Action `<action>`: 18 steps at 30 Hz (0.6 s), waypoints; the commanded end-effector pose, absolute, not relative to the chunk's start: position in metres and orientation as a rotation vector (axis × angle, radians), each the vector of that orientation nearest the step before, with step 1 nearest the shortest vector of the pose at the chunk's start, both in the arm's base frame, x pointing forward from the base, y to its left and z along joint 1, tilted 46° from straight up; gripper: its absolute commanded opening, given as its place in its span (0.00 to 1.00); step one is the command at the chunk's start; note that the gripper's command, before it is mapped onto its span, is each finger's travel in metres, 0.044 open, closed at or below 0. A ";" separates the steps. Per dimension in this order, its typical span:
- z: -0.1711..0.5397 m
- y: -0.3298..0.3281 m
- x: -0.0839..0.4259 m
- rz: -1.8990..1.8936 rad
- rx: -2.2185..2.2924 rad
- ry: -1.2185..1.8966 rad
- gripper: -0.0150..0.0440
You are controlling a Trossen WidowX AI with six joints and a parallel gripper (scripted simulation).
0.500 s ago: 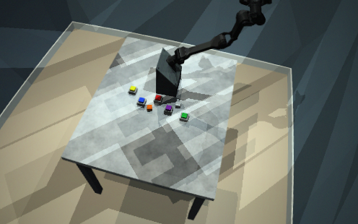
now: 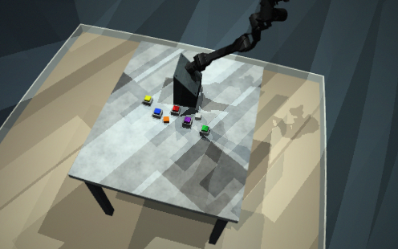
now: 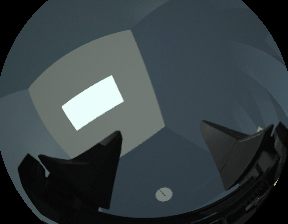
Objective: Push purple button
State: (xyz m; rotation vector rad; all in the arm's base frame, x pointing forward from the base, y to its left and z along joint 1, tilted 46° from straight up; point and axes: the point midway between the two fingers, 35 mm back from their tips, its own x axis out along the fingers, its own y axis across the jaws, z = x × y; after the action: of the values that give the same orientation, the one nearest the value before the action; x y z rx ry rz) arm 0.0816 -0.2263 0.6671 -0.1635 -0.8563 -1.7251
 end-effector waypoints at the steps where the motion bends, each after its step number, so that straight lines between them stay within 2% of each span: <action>1: 0.645 -0.248 0.153 -1.555 -0.268 -0.661 0.93; 10: 0.569 -0.265 0.281 -1.207 -0.386 -0.304 0.93; 18: 0.473 -0.249 0.373 -0.873 -0.413 -0.011 0.93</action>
State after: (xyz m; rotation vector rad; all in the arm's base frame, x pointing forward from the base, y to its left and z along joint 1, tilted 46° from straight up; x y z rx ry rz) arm 0.3349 -0.2595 0.5195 -0.4124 -0.1391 -1.0250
